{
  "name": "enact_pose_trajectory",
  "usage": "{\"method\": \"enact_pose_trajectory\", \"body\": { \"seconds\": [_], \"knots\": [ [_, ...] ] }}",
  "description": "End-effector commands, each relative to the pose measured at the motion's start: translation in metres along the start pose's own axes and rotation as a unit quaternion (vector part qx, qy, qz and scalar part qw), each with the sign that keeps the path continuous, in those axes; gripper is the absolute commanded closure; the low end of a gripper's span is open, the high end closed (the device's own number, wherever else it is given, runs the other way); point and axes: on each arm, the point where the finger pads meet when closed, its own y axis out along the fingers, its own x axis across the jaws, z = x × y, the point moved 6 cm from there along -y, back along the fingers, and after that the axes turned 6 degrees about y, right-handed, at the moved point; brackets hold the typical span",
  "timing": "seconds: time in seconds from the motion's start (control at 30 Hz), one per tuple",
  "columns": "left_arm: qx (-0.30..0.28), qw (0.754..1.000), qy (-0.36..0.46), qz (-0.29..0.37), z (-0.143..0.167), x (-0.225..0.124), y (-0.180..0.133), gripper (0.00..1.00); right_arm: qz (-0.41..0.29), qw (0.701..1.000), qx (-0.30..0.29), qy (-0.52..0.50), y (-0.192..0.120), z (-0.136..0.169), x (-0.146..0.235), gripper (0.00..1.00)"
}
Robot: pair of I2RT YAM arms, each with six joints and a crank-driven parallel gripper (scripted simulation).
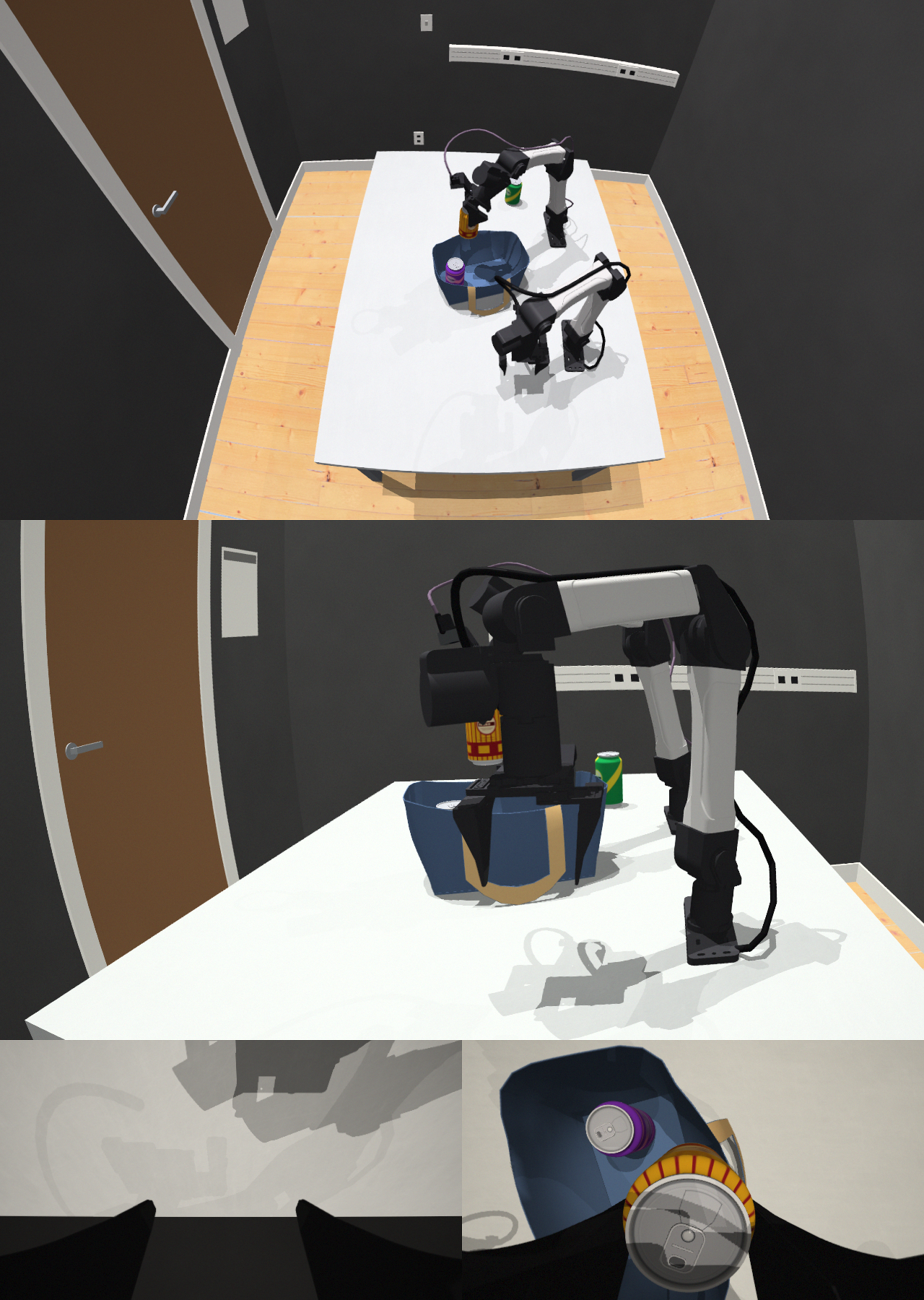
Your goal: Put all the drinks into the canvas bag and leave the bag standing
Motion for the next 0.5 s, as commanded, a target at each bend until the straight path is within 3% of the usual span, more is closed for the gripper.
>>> {"method": "enact_pose_trajectory", "body": {
  "seconds": [0.0,0.47],
  "knots": [
    [0.002,1.0,-0.005,-0.009,0.003,0.004,-0.007,0.0,-0.029,0.997,-0.062,0.026,-0.03,-0.025,0.005,0.26],
    [0.002,1.0,-0.005,-0.009,0.003,0.004,-0.007,0.0,-0.014,0.999,-0.037,0.009,-0.015,-0.008,0.0,0.26]
  ]
}}
